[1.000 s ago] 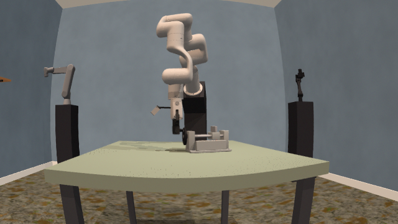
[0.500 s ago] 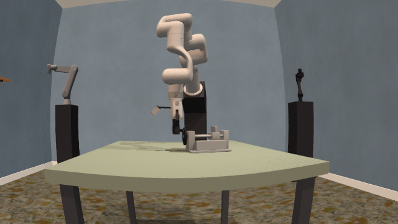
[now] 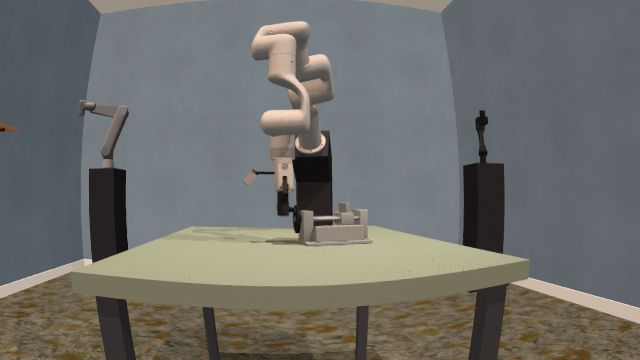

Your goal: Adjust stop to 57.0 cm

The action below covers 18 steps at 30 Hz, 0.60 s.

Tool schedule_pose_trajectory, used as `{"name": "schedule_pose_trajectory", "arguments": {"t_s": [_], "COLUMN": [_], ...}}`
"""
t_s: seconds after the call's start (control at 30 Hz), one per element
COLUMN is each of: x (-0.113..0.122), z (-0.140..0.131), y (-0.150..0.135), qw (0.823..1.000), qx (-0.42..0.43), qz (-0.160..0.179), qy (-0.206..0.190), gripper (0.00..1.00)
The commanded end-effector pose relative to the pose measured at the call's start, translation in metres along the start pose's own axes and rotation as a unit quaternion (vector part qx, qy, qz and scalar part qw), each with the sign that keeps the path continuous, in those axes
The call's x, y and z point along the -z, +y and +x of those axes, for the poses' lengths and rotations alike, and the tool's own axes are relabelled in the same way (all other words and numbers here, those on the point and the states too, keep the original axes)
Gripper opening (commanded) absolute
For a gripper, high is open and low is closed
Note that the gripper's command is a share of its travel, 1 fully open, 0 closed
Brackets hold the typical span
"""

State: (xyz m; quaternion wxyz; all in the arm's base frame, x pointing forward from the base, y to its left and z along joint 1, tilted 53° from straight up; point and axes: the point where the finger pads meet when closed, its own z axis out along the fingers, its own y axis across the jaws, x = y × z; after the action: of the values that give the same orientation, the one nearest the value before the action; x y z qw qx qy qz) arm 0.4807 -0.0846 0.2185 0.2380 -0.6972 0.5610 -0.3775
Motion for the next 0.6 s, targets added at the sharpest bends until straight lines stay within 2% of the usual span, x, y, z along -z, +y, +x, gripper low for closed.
{"name": "schedule_pose_trajectory", "arguments": {"t_s": [0.0,0.57], "x": [0.001,0.000], "z": [0.000,0.000], "y": [-0.002,-0.012], "qw": [1.000,1.000], "qx": [0.000,0.000], "qz": [0.002,0.002], "qy": [0.000,0.000], "gripper": [0.06,0.06]}}
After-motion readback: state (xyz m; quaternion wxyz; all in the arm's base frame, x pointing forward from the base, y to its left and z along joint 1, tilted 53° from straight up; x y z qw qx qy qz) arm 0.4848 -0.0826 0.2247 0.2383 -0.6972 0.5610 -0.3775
